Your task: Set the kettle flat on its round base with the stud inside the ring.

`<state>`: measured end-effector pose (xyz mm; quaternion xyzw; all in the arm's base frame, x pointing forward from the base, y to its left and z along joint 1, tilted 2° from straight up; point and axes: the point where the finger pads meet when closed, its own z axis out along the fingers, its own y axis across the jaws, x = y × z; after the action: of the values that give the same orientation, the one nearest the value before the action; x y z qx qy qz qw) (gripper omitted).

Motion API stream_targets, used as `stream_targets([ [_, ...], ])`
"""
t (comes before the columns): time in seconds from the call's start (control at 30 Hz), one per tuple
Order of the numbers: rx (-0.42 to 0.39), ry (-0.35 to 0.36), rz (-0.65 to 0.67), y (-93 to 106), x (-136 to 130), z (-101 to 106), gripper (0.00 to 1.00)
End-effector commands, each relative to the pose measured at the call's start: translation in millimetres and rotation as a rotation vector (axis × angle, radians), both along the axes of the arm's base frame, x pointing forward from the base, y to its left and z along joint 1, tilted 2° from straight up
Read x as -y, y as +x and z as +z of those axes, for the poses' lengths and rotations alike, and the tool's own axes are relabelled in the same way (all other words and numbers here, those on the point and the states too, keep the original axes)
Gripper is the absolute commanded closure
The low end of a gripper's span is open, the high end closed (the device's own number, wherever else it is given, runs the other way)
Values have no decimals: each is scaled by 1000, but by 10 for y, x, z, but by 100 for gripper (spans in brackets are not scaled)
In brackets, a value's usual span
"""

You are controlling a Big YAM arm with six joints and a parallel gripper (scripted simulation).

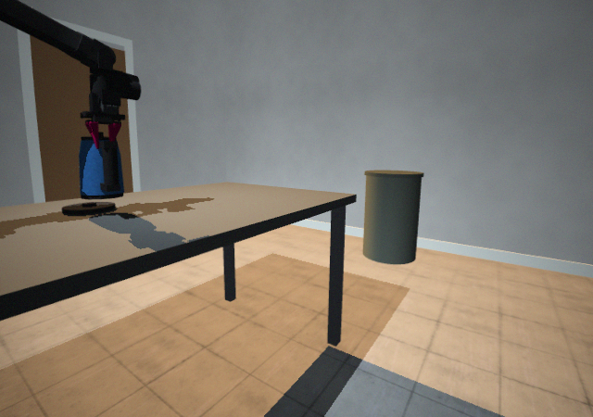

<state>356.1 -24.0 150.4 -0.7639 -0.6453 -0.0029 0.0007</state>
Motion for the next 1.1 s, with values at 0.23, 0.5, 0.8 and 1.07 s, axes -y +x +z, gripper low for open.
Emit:
stream_targets([
  [0.23, 62, 2, -23, 79, -276, 234, 100],
  [0.5, 57, 5, -23, 48, -497, 217, 100],
  [0.8, 68, 7, -23, 78, -658, 262, 100],
  [1.07, 91, 13, -23, 145, -807, 353, 100],
])
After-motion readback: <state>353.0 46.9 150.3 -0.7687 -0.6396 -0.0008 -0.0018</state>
